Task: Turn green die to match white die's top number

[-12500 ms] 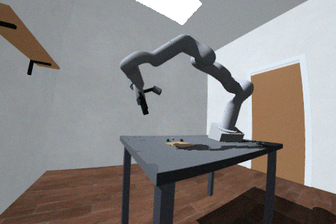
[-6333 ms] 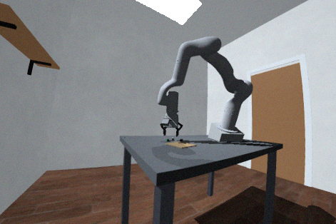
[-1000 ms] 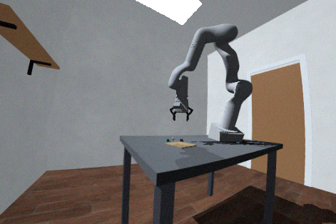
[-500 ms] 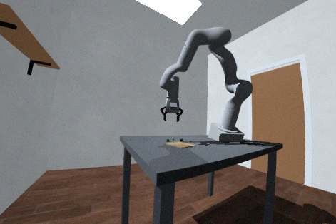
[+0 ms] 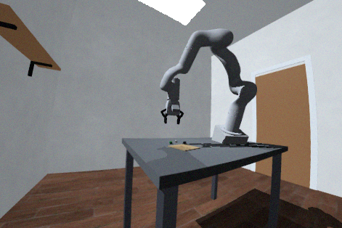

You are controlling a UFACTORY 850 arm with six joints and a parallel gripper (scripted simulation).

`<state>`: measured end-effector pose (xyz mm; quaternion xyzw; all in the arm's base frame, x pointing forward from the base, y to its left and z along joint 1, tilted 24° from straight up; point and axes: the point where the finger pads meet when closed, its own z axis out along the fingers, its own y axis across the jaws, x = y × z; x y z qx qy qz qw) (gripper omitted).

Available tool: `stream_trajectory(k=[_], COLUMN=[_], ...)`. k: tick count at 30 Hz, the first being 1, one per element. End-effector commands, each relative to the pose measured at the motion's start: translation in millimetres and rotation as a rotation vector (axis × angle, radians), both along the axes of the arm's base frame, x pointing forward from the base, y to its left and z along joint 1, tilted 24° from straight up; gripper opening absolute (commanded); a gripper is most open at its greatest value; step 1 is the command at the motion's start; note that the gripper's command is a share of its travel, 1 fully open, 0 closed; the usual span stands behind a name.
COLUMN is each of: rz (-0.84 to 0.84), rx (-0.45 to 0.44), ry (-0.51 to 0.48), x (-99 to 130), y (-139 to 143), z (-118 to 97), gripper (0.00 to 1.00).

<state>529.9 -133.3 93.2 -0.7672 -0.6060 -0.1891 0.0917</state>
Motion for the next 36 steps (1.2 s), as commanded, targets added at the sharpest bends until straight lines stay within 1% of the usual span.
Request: stream_trajectory(k=[1, 6, 9, 11, 14, 16, 18, 24, 31, 34, 36], rz=[0.0, 0.006, 0.044, 0.095, 0.214, 0.214, 0.307, 0.442, 0.642, 0.645, 0.756], rx=[-0.001, -0.002, -0.009, -0.019, -0.042, -0.042, -0.06, -0.086, -0.126, -0.127, -0.149], ry=[-0.002, -0.005, -0.02, -0.041, -0.09, -0.09, -0.128, -0.183, -0.265, -0.266, -0.311], x=[1, 1, 1, 1, 2, 2, 2, 3, 3, 3, 4], y=[-1, -1, 0, 1, 3, 3, 4, 6, 9, 9, 11], z=[1, 0, -1, -3, -7, -7, -10, -14, -21, -21, -25], gripper=[1.0, 1.0, 1.0, 1.0, 1.0, 1.0, 1.0, 1.0, 1.0, 1.0, 1.0])
